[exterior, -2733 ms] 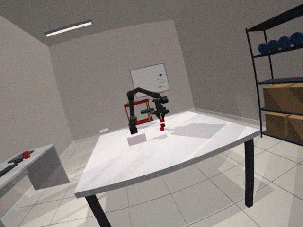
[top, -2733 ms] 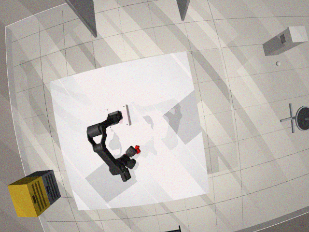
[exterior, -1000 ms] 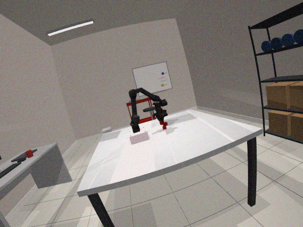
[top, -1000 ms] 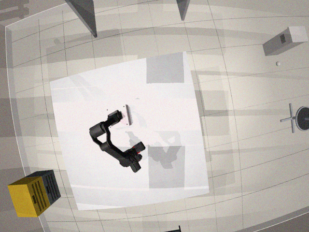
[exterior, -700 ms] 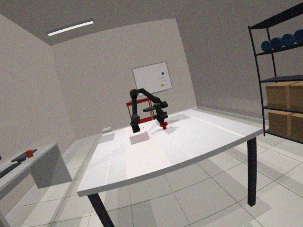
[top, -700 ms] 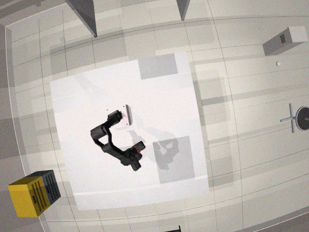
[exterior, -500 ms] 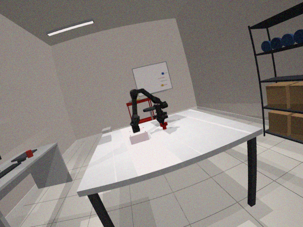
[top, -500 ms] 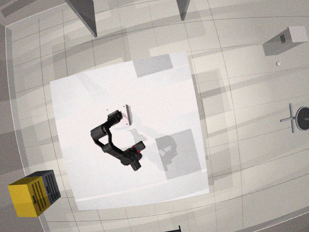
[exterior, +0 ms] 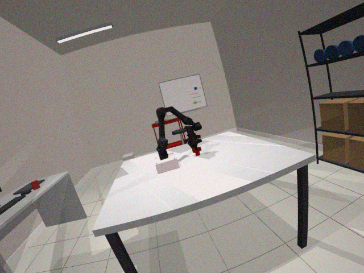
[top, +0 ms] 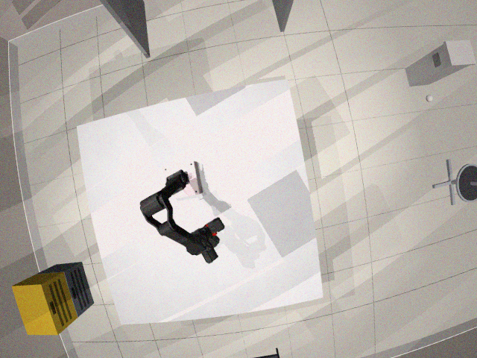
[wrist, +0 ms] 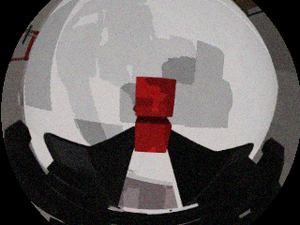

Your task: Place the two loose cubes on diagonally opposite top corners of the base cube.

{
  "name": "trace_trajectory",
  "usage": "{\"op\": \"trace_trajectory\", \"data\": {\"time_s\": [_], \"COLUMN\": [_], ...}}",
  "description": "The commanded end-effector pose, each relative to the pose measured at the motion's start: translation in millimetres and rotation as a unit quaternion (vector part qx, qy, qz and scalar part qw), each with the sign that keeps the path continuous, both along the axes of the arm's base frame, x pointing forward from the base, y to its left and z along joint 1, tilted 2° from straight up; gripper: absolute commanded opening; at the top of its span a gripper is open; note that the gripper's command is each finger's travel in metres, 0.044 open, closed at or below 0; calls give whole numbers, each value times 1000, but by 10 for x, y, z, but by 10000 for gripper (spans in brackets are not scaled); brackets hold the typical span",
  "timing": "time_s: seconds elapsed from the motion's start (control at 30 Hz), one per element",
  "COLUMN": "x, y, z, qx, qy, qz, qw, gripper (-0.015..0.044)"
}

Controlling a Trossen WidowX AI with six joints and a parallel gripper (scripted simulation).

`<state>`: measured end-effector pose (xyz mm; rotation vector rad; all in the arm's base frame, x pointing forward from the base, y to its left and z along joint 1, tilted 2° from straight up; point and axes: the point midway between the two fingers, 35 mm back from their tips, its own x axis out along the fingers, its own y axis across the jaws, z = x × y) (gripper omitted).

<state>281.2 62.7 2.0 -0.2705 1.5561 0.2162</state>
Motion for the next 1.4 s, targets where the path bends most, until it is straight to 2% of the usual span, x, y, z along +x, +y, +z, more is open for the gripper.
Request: {"op": "trace_trajectory", "data": {"time_s": [0.0,0.07,0.2,1.37], "x": [-3,-3,-3,0], "y": [5,5,5,16], "z": [-5,-5,-5,492], "qx": [2,2,2,0], "qy": [1,1,1,0], "qz": [-1,-1,-1,0], "qw": [1000,1000,1000,1000], "gripper": [105,105,205,205]}}
